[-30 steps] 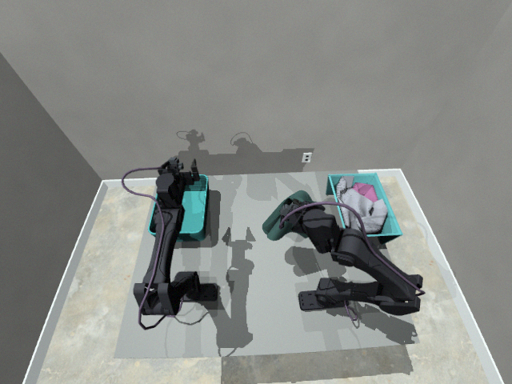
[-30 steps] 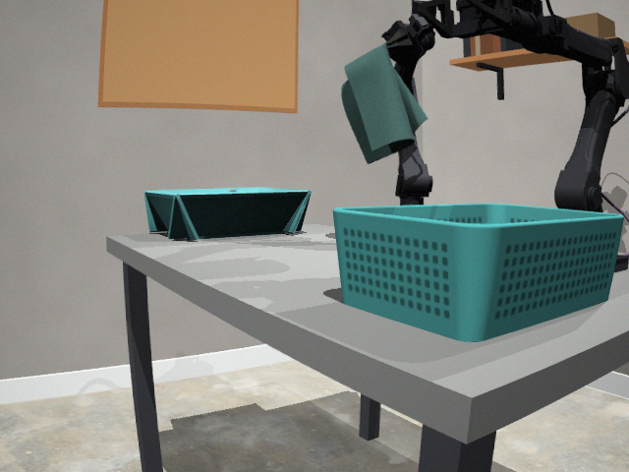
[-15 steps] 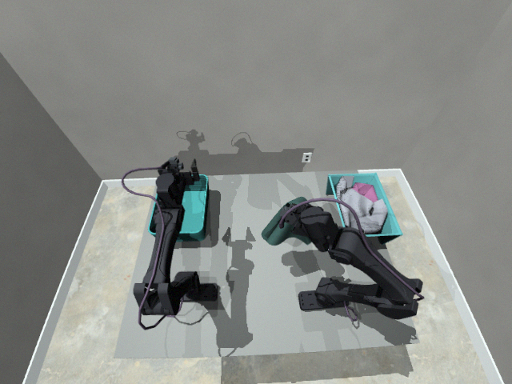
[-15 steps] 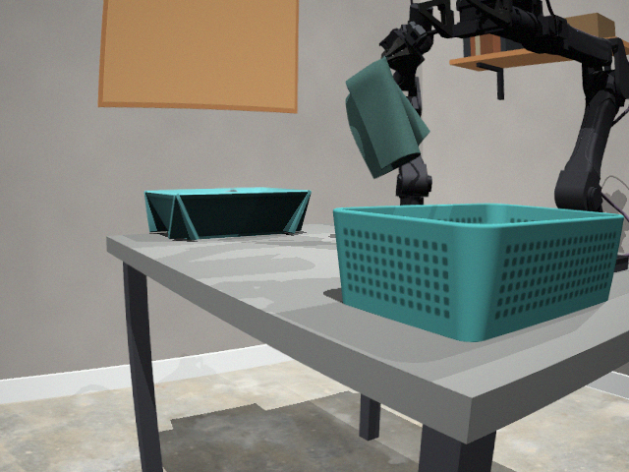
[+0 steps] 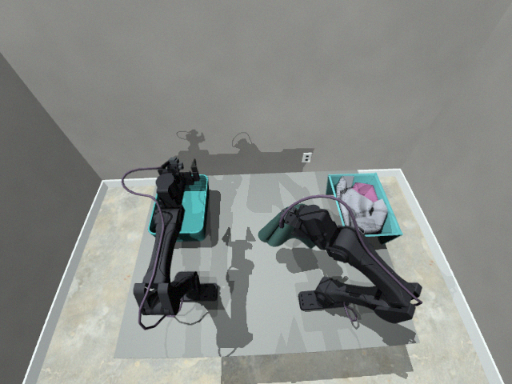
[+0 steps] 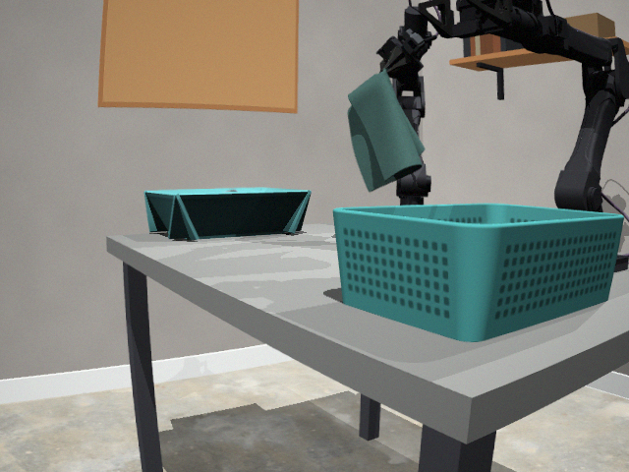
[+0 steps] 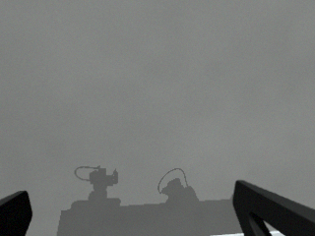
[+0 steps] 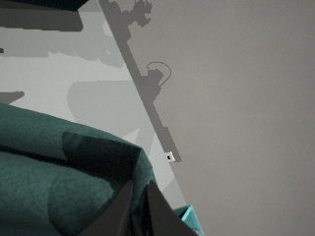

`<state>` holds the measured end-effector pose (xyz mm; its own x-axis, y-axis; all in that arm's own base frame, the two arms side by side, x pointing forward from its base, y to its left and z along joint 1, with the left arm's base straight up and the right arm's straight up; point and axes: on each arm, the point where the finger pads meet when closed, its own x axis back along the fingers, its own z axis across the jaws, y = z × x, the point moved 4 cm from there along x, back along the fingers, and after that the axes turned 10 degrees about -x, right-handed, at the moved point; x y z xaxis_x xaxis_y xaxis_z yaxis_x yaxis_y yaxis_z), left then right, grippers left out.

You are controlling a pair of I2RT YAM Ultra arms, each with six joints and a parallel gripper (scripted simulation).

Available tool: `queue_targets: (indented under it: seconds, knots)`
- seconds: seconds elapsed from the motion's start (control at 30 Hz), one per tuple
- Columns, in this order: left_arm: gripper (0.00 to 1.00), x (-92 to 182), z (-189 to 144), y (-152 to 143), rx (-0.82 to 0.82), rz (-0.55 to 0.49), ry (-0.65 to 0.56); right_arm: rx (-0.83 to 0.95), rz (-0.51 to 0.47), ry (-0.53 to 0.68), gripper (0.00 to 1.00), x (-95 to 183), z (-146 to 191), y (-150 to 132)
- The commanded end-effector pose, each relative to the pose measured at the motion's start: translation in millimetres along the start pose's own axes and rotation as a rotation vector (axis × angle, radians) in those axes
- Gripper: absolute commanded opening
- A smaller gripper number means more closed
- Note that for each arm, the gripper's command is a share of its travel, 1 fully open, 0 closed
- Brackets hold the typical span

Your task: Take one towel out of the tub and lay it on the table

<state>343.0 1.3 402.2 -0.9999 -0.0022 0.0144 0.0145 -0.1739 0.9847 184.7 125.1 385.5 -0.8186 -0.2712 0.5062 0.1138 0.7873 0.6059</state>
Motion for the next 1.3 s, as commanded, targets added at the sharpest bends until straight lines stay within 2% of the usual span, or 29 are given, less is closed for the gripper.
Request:
queue_targets:
  seconds: [0.0, 0.17, 0.2, 0.37, 0.67, 0.77, 1.27]
  knots:
    - [1.0, 1.5, 0.6, 5.0, 0.0, -0.015, 0.0, -0.011, 0.028, 0.047, 0.01, -7.5, 7.4, -6.5]
    - [1.0, 1.5, 0.6, 5.0, 0.0, -0.015, 0.0, -0.011, 0.038, 0.07, 0.01, -10.3, 9.8, -9.3]
    - [1.0, 1.5, 0.6, 5.0, 0.0, -0.015, 0.0, -0.033, -0.006, 0.051, 0.01, 3.6, 0.6, -6.4]
    - [1.0, 1.5, 0.6, 5.0, 0.0, -0.015, 0.0, -0.009, 0.056, 0.113, 0.01, -14.4, 14.9, -16.9]
    - [1.0, 1.5, 0.6, 5.0, 0.0, -0.015, 0.0, -0.019, 0.09, 0.181, 0.01, -24.3, 23.2, -26.0]
    - [1.0, 1.5, 0.6, 5.0, 0.0, -0.015, 0.0, -0.031, 0.061, 0.169, 0.01, -17.8, 16.0, -19.7]
    - [1.0, 1.5, 0.6, 5.0, 0.0, -0.015, 0.0, -0.033, 0.055, 0.162, 0.01, -33.7, 36.3, -40.5]
